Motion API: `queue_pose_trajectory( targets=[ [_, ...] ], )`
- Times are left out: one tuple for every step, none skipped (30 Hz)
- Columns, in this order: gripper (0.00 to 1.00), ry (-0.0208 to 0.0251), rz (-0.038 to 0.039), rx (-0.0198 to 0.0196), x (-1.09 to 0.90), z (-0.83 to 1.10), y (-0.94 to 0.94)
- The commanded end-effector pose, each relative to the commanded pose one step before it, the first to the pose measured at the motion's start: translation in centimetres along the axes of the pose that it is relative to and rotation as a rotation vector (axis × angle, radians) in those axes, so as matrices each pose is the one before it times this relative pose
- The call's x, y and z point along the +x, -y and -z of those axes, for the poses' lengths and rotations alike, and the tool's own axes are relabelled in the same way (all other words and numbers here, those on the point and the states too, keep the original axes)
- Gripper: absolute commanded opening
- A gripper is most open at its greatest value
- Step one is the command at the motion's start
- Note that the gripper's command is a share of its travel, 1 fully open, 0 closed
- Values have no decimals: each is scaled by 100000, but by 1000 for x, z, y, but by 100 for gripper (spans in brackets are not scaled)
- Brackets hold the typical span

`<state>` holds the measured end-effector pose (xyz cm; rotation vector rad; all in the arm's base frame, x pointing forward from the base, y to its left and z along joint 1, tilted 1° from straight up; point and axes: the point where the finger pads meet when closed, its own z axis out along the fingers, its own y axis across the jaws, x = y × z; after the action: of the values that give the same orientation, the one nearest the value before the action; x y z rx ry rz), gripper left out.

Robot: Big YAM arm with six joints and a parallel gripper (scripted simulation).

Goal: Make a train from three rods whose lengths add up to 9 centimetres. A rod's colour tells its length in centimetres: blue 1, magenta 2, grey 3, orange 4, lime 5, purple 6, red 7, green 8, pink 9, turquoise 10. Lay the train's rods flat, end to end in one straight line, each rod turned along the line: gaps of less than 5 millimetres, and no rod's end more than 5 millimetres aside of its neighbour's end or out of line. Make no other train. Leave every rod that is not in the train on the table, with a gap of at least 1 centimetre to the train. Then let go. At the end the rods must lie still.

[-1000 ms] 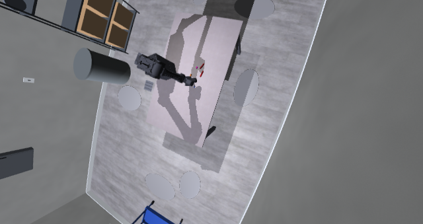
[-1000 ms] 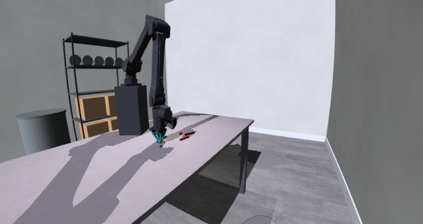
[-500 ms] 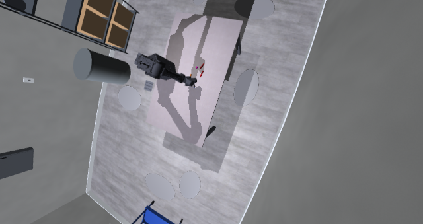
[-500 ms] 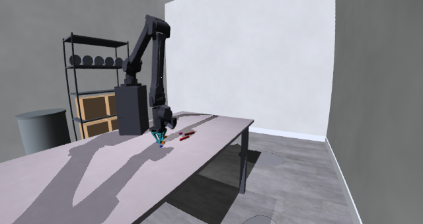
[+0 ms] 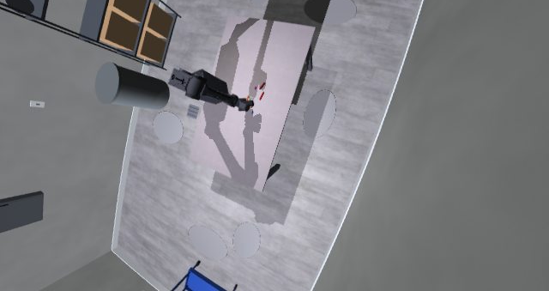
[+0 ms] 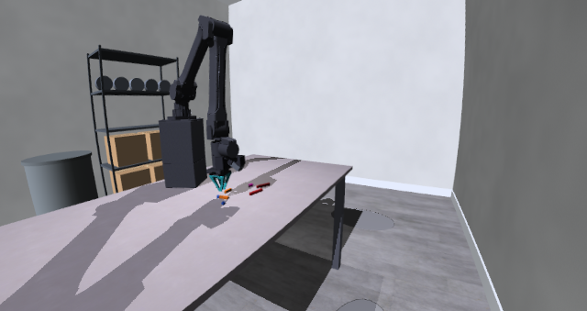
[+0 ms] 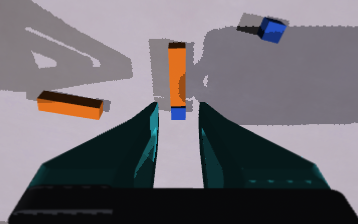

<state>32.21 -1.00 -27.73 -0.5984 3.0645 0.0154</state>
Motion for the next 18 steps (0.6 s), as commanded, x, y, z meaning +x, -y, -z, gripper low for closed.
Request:
queue_pose_trajectory(
  targets=[
    [23, 1147, 407, 630, -628, 2557, 116],
    [23, 5, -2, 5, 14, 540, 24],
    [23, 5, -3, 5, 13, 518, 23],
    [23, 0, 0, 0, 0, 0, 0],
    [23, 0, 0, 0, 0, 0, 0],
    [23, 5, -2, 5, 12, 487, 22],
    [23, 5, -2, 4, 11, 449, 20],
    [23, 4, -2, 4, 10, 405, 18],
    [23, 4, -2, 3, 8, 355, 16],
    [23, 3, -1, 3, 7, 302, 14],
    [23, 3, -1, 2, 6, 247, 11],
    [23, 2, -1, 2, 4, 192, 9],
    [23, 2, -1, 1, 3, 139, 6],
    [23, 1, 0, 1, 2, 91, 4],
    [23, -437, -6, -200, 158, -90, -68],
    [23, -2448, -35, -1121, 883, -754, -393],
    [23, -482, -7, -221, 173, -152, -77],
    [100, 140, 2, 64, -50, 45, 22]
  ],
)
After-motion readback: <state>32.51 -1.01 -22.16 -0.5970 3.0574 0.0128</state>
